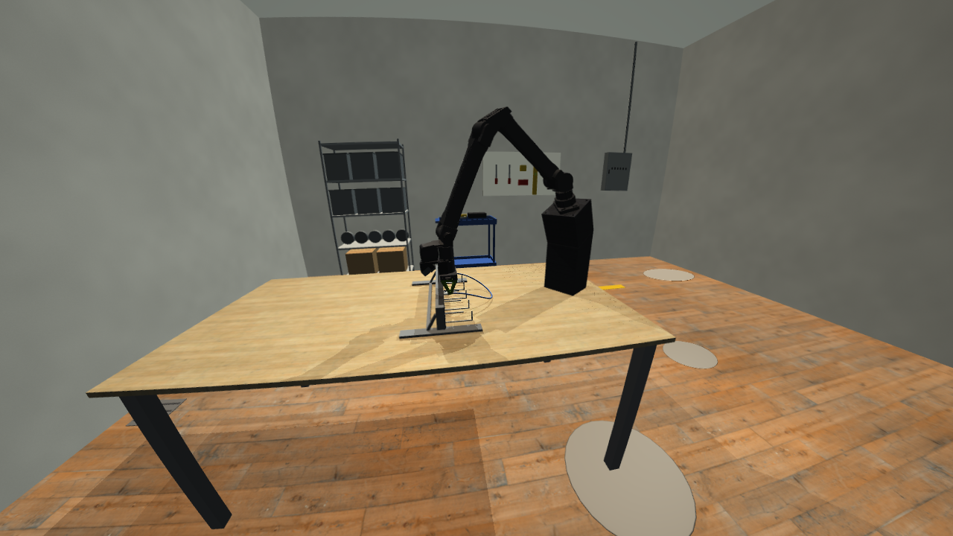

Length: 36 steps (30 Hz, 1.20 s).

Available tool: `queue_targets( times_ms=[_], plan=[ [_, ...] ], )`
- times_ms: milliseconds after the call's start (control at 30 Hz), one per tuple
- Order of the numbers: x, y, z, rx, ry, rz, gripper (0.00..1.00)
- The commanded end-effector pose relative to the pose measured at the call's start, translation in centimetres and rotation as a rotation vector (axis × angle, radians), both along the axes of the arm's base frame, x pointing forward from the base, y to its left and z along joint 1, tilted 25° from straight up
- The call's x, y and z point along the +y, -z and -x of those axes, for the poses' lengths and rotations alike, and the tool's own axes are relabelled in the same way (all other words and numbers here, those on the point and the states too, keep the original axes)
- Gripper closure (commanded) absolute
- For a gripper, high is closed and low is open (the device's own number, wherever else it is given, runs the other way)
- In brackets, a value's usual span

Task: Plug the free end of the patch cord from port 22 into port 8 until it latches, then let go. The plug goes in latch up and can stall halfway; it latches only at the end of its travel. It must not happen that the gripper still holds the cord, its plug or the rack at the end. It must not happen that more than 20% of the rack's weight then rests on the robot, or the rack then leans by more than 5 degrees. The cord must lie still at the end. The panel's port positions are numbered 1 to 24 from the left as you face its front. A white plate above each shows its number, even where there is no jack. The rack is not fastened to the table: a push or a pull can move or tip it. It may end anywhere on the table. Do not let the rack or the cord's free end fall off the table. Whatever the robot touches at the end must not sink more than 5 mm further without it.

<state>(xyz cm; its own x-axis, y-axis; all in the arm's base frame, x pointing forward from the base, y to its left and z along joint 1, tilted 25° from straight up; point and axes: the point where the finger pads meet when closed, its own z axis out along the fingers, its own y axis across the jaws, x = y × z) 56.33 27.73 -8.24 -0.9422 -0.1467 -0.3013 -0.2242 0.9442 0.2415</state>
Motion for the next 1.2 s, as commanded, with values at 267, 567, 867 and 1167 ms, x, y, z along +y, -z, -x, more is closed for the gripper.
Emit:
queue_targets(
  times_ms=[267,567,867,1167],
  plan=[
    [-0.04,-3.03,-4.43,-0.088,0.044,-0.037,1.00],
    [0.00,-3.37,-4.58,-0.093,0.044,-0.039,1.00],
    [0.01,-3.45,-4.60,-0.094,0.044,-0.040,1.00],
    [0.01,-3.47,-4.61,-0.095,0.044,-0.040,1.00]
  ],
)
